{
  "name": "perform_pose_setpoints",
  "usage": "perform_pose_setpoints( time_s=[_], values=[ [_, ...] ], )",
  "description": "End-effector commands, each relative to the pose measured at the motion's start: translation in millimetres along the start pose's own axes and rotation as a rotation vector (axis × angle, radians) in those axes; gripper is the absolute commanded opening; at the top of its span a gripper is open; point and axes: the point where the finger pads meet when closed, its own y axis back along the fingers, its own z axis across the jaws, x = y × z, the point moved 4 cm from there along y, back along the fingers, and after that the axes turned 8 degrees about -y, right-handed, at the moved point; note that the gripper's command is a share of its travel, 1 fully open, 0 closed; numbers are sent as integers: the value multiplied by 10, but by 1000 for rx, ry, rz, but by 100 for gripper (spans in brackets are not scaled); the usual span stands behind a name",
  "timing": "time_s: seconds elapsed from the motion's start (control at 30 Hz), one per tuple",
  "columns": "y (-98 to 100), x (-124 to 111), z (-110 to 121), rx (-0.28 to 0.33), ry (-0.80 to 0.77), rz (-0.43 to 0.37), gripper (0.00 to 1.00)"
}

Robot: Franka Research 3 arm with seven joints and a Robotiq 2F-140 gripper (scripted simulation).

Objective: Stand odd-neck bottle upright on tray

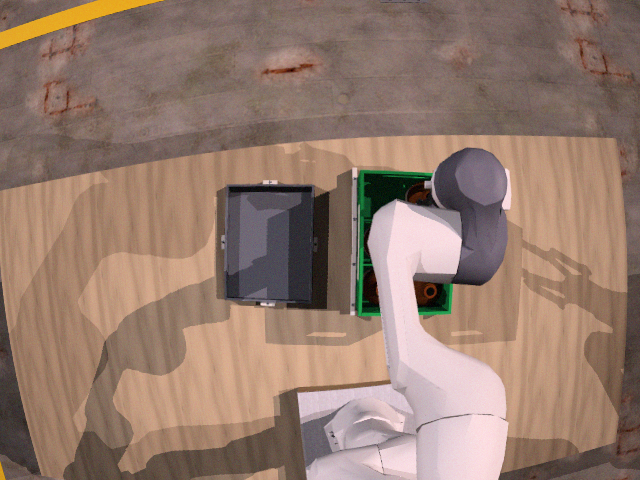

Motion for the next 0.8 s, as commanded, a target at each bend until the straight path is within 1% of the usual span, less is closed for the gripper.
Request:
perform_pose_setpoints(
  time_s=[0.0,0.77],
  values=[
    [-10,-19,17,-2,3,-3,44],
    [-48,-19,17,-2,3,-3,44]
  ],
)
